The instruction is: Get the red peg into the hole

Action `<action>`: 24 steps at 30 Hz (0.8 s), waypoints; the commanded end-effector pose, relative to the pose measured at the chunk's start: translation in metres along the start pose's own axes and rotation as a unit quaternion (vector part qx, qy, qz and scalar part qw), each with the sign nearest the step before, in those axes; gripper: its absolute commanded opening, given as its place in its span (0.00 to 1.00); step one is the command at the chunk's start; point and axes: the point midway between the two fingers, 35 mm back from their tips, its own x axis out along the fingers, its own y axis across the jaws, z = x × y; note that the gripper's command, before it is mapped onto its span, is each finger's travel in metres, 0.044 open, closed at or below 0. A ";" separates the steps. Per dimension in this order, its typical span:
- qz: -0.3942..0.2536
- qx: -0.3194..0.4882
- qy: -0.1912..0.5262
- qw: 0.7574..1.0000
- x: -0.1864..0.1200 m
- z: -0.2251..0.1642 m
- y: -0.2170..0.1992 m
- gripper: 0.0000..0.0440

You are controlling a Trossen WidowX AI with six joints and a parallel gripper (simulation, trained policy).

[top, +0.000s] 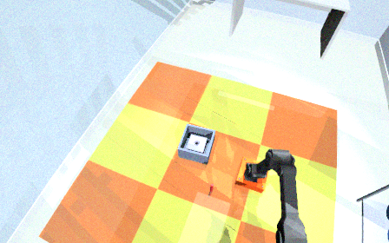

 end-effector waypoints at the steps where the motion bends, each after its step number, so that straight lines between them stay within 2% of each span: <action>1: -0.004 0.045 0.017 0.999 -0.005 -0.016 -0.019 0.99; 12: -0.043 0.228 0.056 0.971 -0.037 -0.074 -0.097 1.00; 18: -0.067 0.324 0.074 0.941 -0.058 -0.109 -0.128 1.00; 24: -0.090 0.417 0.095 0.900 -0.076 -0.148 -0.149 1.00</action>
